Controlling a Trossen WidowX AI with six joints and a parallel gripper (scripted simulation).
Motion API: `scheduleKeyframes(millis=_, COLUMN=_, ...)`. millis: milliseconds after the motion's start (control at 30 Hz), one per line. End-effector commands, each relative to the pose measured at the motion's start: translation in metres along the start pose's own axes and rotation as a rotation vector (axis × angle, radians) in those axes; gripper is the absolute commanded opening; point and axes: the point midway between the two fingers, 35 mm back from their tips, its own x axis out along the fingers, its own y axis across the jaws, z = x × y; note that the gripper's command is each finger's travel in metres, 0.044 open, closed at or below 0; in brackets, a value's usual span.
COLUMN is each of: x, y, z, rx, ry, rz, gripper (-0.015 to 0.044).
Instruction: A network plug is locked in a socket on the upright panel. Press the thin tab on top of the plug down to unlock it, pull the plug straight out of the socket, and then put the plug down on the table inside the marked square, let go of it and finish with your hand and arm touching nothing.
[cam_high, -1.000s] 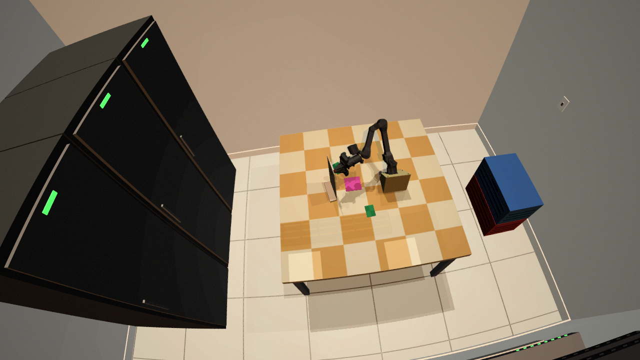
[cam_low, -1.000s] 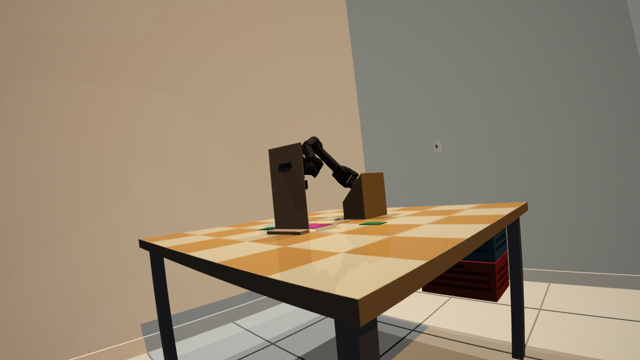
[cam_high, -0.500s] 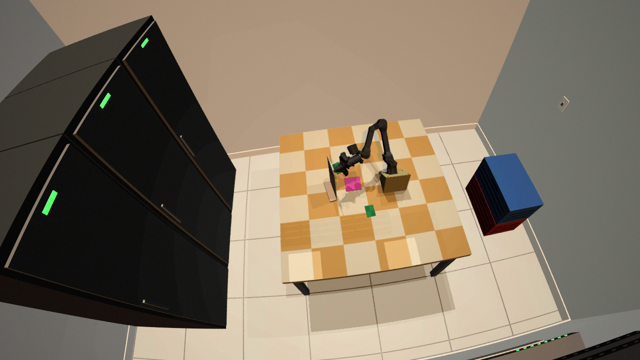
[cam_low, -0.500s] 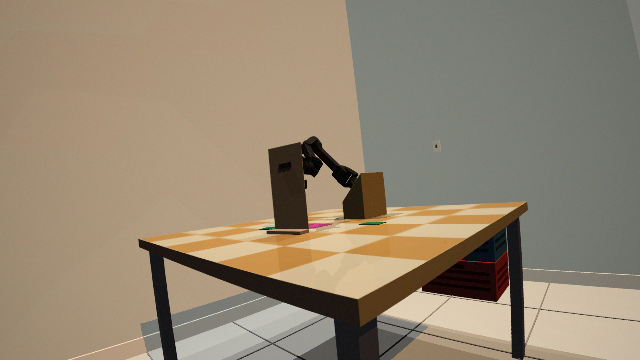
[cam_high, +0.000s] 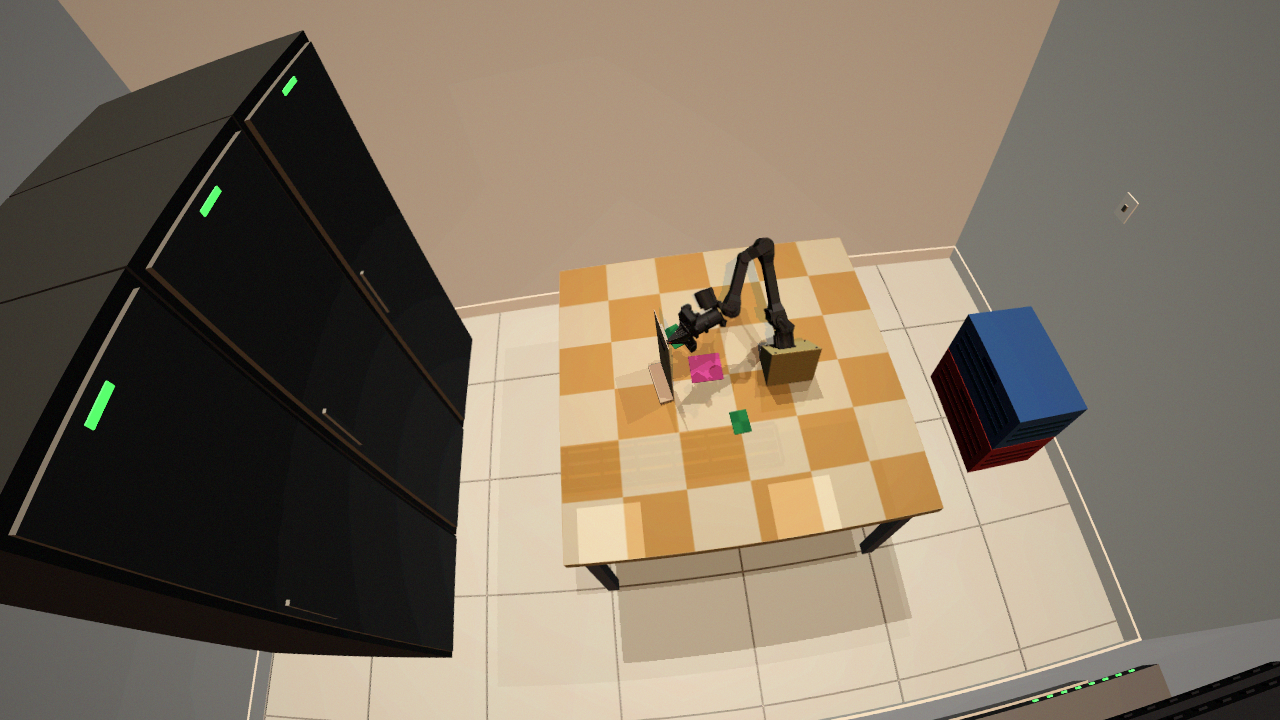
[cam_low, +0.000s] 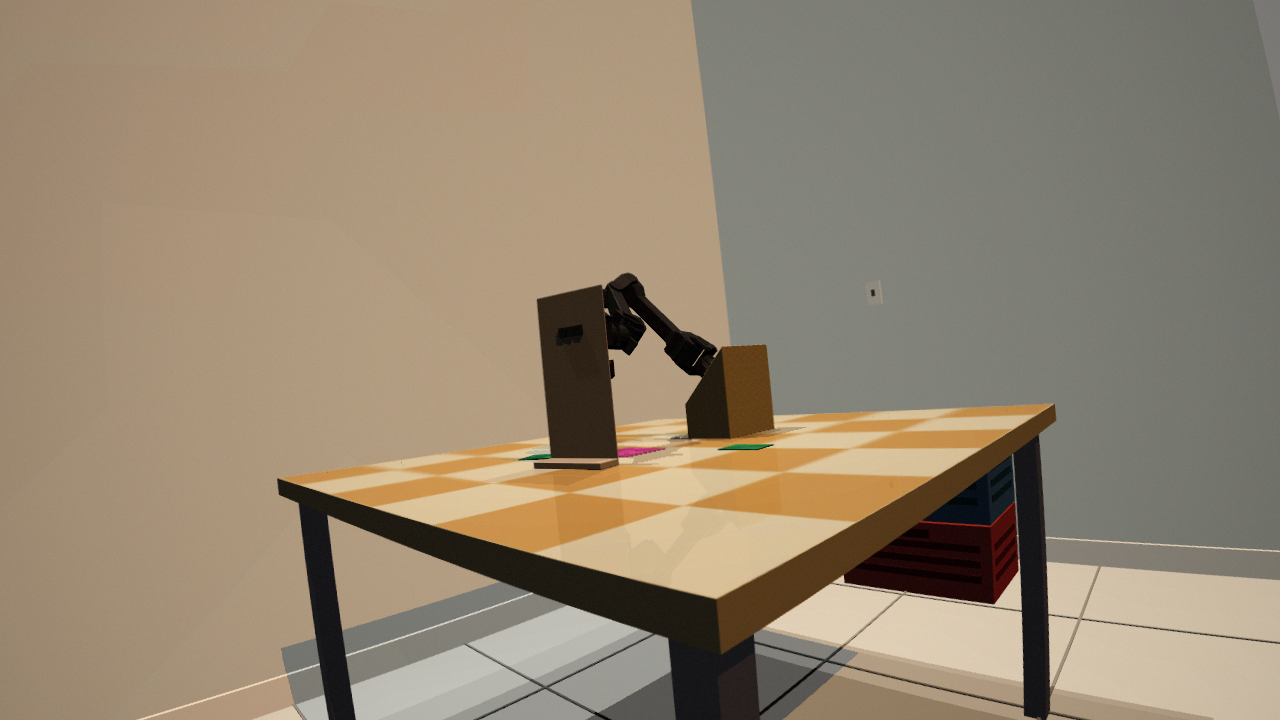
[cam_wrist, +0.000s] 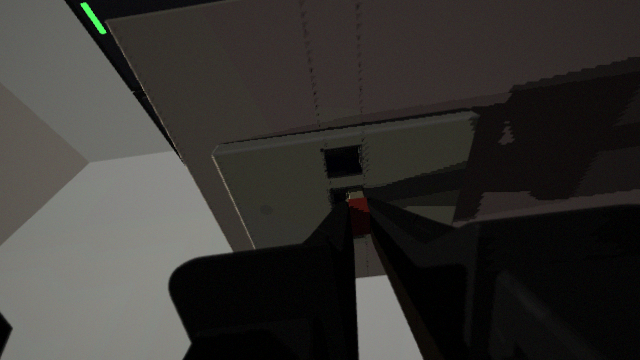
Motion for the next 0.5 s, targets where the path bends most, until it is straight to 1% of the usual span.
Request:
scheduleKeyframes(millis=0, x=-0.0019, y=-0.0007, z=-0.0004, rx=0.006, ry=-0.002, rz=-0.004, gripper=0.0)
scheduleKeyframes(millis=467, x=-0.0093, y=-0.0004, z=-0.002, rx=0.006, ry=-0.002, rz=-0.004, gripper=0.0)
